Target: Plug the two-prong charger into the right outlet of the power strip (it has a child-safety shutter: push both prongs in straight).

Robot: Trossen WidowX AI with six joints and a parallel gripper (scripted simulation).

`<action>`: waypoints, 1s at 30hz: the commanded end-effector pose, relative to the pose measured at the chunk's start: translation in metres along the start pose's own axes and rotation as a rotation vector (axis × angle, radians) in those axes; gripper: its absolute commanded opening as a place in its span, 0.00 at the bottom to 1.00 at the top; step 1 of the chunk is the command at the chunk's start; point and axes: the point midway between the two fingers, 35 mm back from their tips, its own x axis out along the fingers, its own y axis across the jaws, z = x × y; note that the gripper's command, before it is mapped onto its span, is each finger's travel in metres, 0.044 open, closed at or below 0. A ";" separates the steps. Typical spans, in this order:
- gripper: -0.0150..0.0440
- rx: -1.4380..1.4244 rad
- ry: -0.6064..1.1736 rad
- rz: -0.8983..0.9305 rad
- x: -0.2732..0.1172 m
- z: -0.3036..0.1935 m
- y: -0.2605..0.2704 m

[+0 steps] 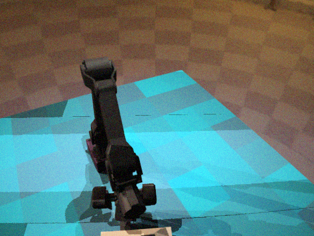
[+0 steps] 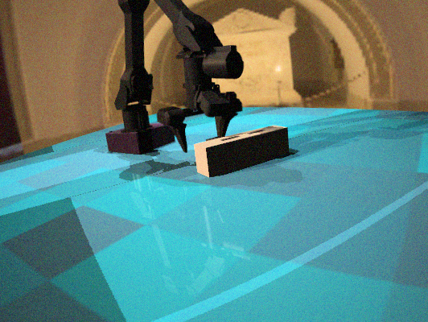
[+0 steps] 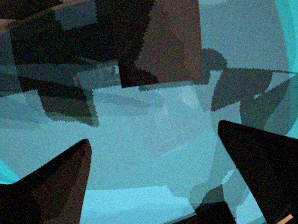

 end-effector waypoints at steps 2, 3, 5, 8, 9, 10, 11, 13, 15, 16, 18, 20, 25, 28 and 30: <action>1.00 -0.009 -0.135 -0.009 -0.017 0.006 0.000; 1.00 -0.011 -0.190 -0.010 -0.024 0.008 0.000; 1.00 -0.012 -0.301 -0.011 -0.038 0.011 0.000; 1.00 -0.006 -0.466 -0.006 -0.060 0.014 -0.001; 1.00 -0.002 -0.521 -0.003 -0.068 0.014 -0.001; 1.00 0.002 -0.566 0.001 -0.074 0.014 -0.001; 1.00 0.005 -0.593 0.003 -0.078 0.014 -0.001; 1.00 0.006 -0.602 0.004 -0.079 0.014 -0.001; 1.00 0.006 -0.602 0.004 -0.079 0.014 -0.001; 1.00 0.006 -0.602 0.004 -0.079 0.014 -0.001; 1.00 0.006 -0.602 0.004 -0.079 0.014 -0.001; 1.00 0.006 -0.602 0.004 -0.079 0.014 -0.001; 1.00 0.006 -0.602 0.004 -0.079 0.014 -0.001; 1.00 0.006 -0.602 0.004 -0.079 0.014 -0.001; 1.00 0.006 -0.602 0.004 -0.079 0.014 -0.001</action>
